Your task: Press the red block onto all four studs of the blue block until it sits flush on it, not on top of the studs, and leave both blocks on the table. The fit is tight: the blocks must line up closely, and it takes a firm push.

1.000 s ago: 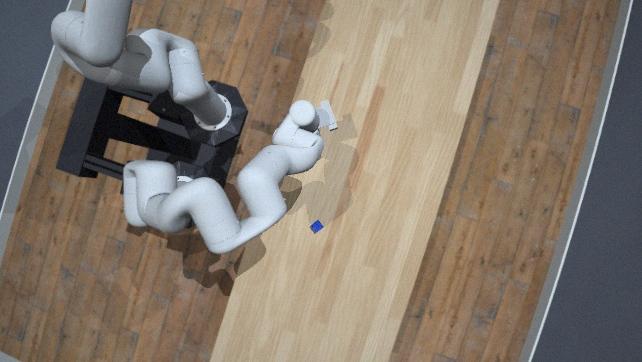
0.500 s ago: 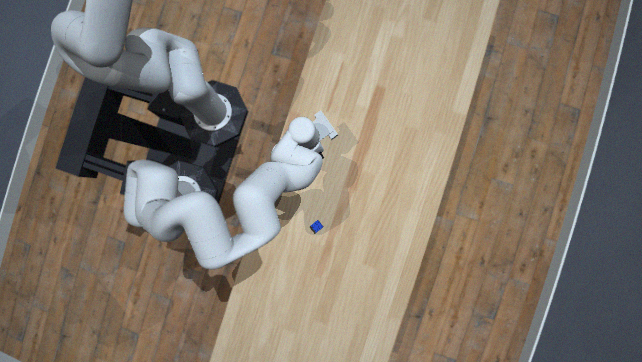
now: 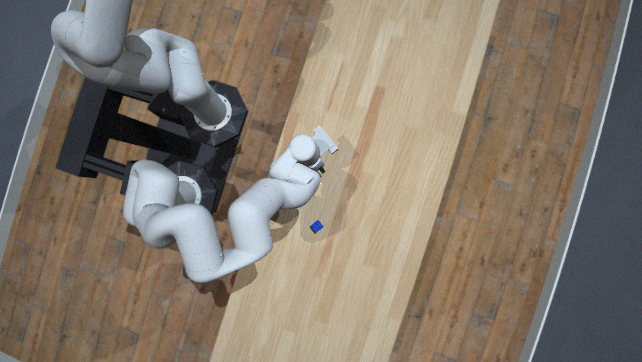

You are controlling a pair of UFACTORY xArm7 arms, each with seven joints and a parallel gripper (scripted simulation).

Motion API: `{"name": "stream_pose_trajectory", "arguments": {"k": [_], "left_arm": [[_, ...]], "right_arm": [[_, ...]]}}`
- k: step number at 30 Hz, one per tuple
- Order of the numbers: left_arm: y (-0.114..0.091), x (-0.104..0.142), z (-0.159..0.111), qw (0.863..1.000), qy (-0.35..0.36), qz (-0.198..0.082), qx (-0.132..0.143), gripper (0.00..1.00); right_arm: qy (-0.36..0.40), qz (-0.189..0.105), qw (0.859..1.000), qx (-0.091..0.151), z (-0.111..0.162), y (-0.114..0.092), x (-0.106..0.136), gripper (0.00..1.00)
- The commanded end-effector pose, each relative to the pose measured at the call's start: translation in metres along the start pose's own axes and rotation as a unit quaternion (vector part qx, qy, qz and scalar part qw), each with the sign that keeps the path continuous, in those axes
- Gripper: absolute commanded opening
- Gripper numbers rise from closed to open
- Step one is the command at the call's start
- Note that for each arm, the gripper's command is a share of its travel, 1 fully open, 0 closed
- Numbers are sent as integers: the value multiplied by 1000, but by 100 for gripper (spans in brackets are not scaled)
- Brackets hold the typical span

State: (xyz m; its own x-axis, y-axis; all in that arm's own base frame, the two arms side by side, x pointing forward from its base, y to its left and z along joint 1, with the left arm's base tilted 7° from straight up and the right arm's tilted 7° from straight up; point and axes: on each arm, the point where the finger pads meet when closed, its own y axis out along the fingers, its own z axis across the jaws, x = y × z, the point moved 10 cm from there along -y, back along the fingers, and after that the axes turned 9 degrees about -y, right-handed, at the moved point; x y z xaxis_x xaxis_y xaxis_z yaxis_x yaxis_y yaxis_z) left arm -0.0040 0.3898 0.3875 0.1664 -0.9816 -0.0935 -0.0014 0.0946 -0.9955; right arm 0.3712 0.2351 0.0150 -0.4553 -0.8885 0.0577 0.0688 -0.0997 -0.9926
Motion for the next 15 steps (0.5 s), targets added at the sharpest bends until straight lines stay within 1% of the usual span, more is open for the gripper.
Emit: {"name": "stream_pose_trajectory", "arguments": {"k": [1,8,13,15], "left_arm": [[-1,0,0,1000,0,1,0,100],[-1,0,0,1000,0,1,0,100],[-1,0,0,1000,0,1,0,100],[-1,0,0,1000,0,1,0,100]], "right_arm": [[-2,2,1000,-1,2,-2,1,0],[-2,2,1000,-1,2,-2,1,0],[-2,2,1000,-1,37,-4,37,0],[-2,2,1000,-1,37,-4,37,0]]}}
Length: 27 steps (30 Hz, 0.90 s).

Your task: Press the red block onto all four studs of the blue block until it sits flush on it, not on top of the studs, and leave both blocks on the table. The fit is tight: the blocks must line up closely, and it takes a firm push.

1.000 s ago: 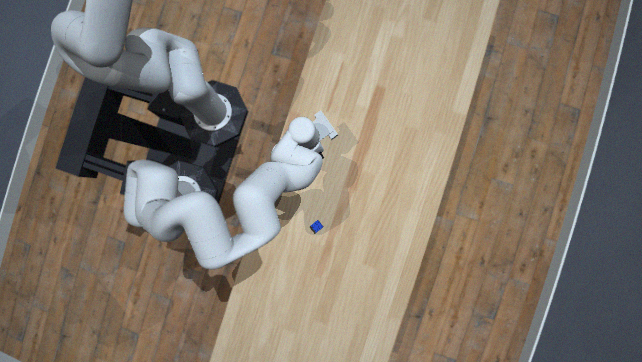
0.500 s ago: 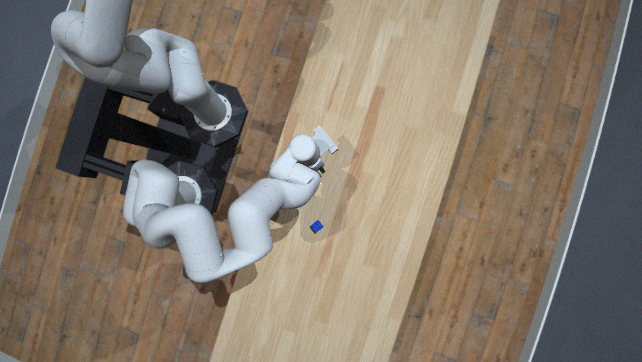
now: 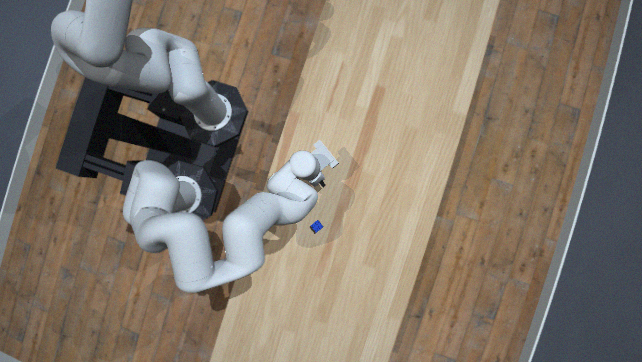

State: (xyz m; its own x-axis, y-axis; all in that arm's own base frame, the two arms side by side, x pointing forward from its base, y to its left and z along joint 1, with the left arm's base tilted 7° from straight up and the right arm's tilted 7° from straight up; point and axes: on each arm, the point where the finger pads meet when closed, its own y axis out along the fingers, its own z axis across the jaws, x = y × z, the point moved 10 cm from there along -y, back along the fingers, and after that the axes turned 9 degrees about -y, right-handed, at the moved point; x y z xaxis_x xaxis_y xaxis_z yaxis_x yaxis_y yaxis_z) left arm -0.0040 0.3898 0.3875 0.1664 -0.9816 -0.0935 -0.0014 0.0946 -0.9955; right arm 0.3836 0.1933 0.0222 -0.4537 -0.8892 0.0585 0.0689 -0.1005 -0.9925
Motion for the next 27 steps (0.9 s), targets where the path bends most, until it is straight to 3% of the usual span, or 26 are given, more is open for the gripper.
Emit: {"name": "stream_pose_trajectory", "arguments": {"k": [1,10,15,27], "left_arm": [[-1,0,0,1000,0,1,0,100],[-1,0,0,1000,0,1,0,100],[-1,0,0,1000,0,1,0,100],[-1,0,0,1000,0,1,0,100]], "right_arm": [[-1,2,1000,-1,6,-2,5,0],[-1,2,1000,-1,6,-2,5,0],[-1,2,1000,-1,41,-5,41,0],[-1,2,1000,-1,41,-5,41,0]]}}
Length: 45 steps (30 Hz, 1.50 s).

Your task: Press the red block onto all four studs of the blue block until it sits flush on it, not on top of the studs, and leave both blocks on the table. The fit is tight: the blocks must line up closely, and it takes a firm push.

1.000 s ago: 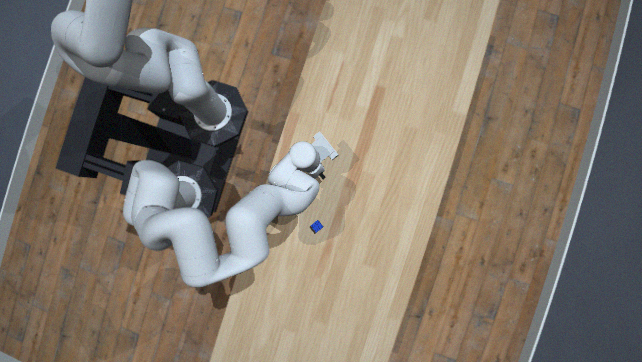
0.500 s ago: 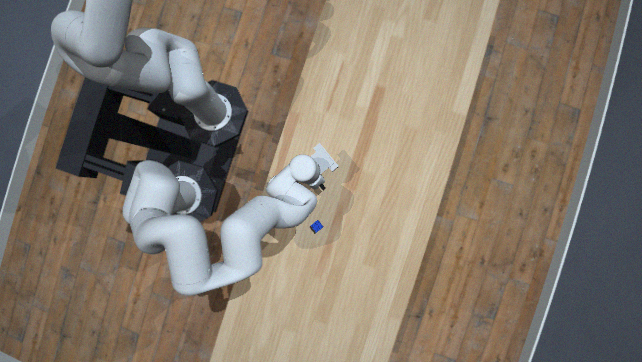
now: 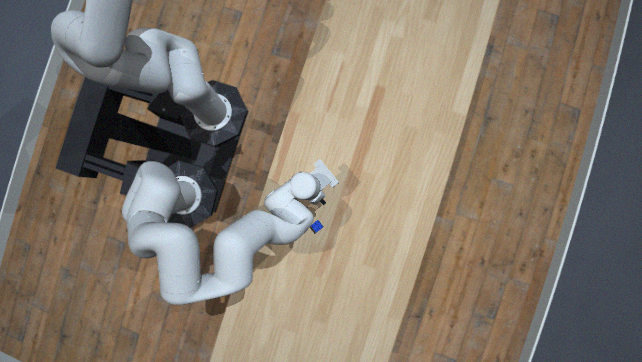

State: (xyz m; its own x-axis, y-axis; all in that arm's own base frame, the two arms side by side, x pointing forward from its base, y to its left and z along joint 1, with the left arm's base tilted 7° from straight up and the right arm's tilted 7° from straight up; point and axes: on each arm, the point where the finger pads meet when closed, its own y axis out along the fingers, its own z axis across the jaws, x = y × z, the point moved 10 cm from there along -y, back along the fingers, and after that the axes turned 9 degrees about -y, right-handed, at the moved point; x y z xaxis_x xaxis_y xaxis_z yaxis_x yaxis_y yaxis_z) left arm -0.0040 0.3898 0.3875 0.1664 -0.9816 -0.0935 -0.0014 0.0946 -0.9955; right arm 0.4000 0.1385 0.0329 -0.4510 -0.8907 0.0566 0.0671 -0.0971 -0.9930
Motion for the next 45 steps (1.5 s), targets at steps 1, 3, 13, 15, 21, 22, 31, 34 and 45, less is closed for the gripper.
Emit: {"name": "stream_pose_trajectory", "arguments": {"k": [1,3,13,15,21,22,31,34,45], "left_arm": [[-1,0,0,1000,0,1,0,100],[-1,0,0,1000,0,1,0,100],[-1,0,0,1000,0,1,0,100],[-1,0,0,1000,0,1,0,100],[-1,0,0,1000,0,1,0,100],[-1,0,0,1000,0,1,0,100],[-1,0,0,1000,0,1,0,100],[-1,0,0,1000,0,1,0,100],[-1,0,0,1000,0,1,0,100]], "right_arm": [[0,1,1000,1,7,-1,7,0],[0,1,1000,1,21,-3,21,0],[0,1,1000,1,35,-4,35,0],[0,1,1000,1,35,-4,35,0],[0,1,1000,1,62,-6,64,0],[0,1,1000,1,69,-7,72,0],[0,1,1000,1,69,-7,72,0],[0,1,1000,1,69,-7,72,0],[0,0,1000,1,91,-8,95,0]]}}
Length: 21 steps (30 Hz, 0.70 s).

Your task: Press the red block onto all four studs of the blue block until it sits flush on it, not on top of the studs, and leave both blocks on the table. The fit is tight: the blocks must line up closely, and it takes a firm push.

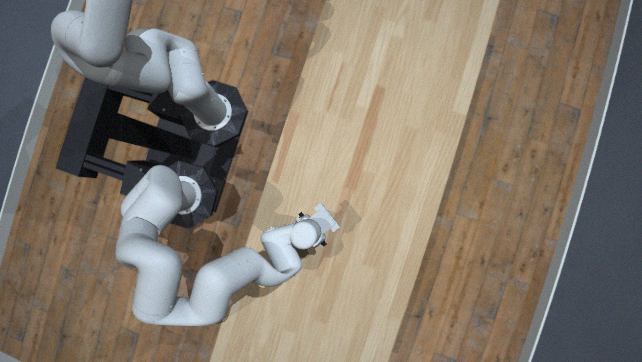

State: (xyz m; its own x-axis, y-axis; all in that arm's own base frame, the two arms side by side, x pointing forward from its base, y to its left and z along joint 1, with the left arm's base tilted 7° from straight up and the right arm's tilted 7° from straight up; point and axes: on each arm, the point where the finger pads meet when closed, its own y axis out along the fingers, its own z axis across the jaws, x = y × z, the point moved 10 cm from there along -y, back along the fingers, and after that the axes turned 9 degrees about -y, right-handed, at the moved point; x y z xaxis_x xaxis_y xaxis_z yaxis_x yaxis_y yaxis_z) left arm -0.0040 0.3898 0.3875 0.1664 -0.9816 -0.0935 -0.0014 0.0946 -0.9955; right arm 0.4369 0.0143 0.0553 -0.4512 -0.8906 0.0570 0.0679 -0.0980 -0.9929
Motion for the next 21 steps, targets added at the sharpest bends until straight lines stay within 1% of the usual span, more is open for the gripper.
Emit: {"name": "stream_pose_trajectory", "arguments": {"k": [1,6,11,21], "left_arm": [[-1,0,0,1000,0,1,0,100],[-1,0,0,1000,0,1,0,100],[-1,0,0,1000,0,1,0,100],[-1,0,0,1000,0,1,0,100]], "right_arm": [[0,1,1000,1,1,-1,0,0],[0,1,1000,1,1,-1,0,0],[0,1,1000,1,1,19,0,0],[0,1,1000,1,1,19,0,0]]}}
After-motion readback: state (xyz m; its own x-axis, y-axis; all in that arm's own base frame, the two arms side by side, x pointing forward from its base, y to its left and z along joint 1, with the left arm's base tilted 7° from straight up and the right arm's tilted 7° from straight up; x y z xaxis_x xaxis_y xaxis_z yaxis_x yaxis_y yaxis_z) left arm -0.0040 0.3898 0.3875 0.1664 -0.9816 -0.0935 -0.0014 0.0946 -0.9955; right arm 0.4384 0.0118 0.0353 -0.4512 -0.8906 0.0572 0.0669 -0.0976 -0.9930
